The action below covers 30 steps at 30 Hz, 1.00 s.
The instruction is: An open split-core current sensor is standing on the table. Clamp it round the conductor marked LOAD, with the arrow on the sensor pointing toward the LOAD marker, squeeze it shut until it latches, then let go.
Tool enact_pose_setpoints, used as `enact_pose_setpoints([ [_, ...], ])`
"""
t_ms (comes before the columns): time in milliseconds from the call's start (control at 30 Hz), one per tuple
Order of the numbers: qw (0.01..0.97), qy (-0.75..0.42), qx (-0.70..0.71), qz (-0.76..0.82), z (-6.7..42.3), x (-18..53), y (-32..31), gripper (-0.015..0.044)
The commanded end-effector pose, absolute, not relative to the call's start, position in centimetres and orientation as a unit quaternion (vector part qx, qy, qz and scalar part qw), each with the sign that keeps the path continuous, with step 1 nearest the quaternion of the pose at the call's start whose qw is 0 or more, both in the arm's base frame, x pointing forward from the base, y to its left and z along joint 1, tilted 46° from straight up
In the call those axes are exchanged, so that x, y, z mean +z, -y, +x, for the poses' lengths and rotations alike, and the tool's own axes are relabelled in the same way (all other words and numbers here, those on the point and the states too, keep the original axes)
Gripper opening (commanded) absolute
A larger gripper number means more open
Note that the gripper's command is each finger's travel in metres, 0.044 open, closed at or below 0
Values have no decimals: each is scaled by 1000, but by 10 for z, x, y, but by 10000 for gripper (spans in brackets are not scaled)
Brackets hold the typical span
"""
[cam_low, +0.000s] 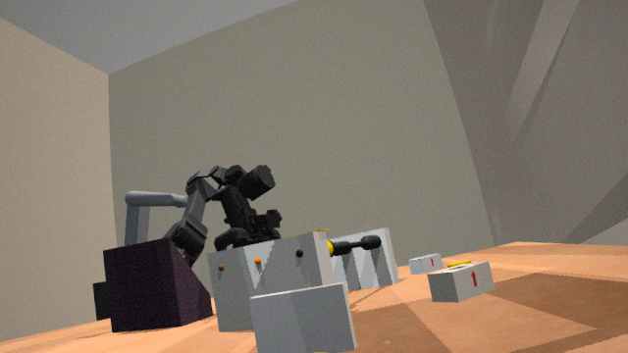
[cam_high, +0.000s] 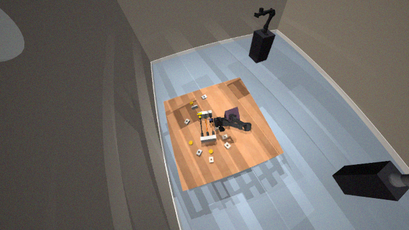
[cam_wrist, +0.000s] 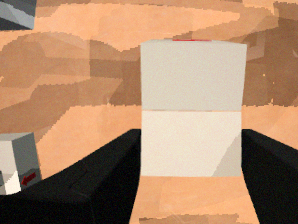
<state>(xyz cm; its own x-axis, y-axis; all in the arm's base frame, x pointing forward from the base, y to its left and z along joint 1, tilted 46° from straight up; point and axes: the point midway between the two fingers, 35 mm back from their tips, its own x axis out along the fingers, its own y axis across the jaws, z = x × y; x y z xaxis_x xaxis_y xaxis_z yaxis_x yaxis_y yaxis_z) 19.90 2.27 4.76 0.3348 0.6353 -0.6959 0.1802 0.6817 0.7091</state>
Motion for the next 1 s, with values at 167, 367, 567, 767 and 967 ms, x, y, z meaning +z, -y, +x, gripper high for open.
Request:
enact_pose_setpoints([
  [167,730,-555,157,366,197,47,-24,53],
  [367,730,-555,157,366,197,47,-24,210],
  [567,730,-555,157,366,197,47,-24,331],
  [767,729,-557,155,365,184,72,2,331],
  [967,729,-556,157,368,176,85,11,331],
])
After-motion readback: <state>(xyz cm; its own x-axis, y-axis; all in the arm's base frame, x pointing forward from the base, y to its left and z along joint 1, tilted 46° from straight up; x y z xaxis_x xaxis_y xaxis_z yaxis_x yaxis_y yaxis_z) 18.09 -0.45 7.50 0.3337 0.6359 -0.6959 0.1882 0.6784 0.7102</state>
